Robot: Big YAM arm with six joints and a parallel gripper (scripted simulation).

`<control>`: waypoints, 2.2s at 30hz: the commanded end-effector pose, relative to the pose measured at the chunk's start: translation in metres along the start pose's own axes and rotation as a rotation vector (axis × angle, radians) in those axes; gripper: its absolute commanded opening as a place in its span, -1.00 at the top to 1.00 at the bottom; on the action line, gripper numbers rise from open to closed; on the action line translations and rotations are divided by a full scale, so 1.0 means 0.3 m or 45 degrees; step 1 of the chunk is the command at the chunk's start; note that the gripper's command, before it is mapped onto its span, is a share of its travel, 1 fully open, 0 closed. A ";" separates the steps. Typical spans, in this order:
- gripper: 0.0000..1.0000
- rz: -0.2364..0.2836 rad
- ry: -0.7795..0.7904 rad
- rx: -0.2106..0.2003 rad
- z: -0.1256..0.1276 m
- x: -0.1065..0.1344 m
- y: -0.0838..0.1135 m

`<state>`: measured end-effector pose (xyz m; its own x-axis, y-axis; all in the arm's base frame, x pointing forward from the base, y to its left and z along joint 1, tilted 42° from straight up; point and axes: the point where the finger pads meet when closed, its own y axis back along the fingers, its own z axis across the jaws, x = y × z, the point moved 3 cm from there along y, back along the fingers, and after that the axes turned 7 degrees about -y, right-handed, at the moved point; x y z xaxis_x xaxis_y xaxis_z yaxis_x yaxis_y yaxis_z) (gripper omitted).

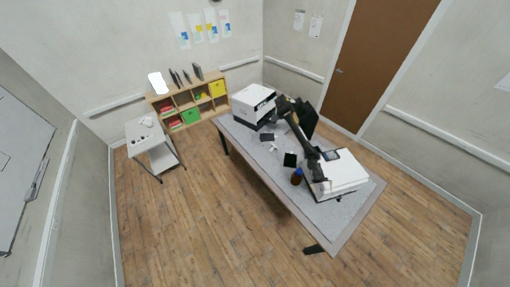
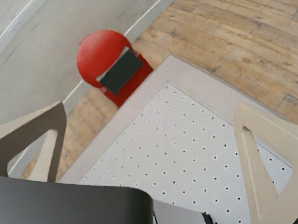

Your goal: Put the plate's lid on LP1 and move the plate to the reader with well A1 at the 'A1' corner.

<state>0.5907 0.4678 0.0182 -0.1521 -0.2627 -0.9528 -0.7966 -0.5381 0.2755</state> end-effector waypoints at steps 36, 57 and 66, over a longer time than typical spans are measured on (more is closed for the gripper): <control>-1.00 0.131 -0.095 0.139 -0.143 -0.072 0.132; -1.00 0.260 -0.181 0.278 -0.305 -0.090 0.299; -1.00 0.203 -0.158 0.308 -0.462 -0.128 0.392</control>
<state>0.5718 0.3213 0.0724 -0.3988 -0.2448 -0.8838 -0.8392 -0.2910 0.4593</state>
